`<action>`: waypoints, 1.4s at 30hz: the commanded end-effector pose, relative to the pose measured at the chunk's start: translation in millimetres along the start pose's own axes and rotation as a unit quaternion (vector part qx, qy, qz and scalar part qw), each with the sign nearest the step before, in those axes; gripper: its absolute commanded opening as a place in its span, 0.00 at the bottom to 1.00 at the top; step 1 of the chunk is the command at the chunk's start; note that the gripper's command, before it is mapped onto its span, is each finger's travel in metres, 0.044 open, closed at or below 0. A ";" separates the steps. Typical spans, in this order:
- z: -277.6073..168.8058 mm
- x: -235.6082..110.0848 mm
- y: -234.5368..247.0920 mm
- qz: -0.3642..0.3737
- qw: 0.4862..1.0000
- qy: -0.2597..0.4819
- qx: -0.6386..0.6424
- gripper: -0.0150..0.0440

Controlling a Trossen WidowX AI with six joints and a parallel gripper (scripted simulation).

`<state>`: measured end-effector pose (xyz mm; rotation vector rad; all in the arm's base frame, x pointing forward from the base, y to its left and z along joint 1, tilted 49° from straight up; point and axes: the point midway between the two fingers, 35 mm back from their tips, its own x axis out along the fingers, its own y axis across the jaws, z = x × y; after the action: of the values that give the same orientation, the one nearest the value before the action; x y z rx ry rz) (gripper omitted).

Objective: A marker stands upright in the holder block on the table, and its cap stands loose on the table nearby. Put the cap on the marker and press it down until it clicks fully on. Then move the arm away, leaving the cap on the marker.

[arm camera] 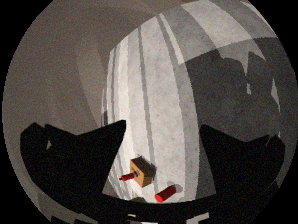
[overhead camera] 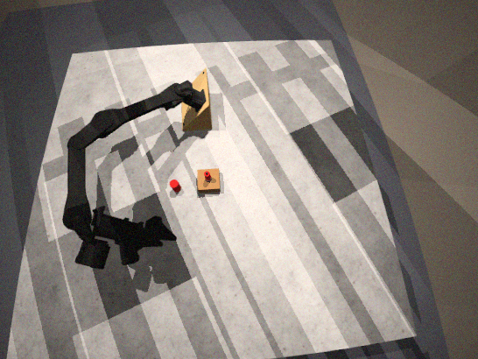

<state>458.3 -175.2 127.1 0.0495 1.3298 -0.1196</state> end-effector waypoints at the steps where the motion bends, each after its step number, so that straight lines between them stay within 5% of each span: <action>1: -1.5 0.2 1.2 -0.003 1.000 0.003 0.002 0.89; 6: -42.7 2.2 28.6 -0.081 0.993 0.068 0.049 0.68; 13: -114.2 -10.4 53.3 -0.240 0.960 0.110 0.096 0.68; 20: -178.3 -35.7 57.3 -0.397 0.909 0.068 0.106 0.68; 42: -194.7 -2.9 23.0 -0.411 0.903 0.059 0.106 0.68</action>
<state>275.1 -128.2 86.7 -0.3253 1.3729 -0.9917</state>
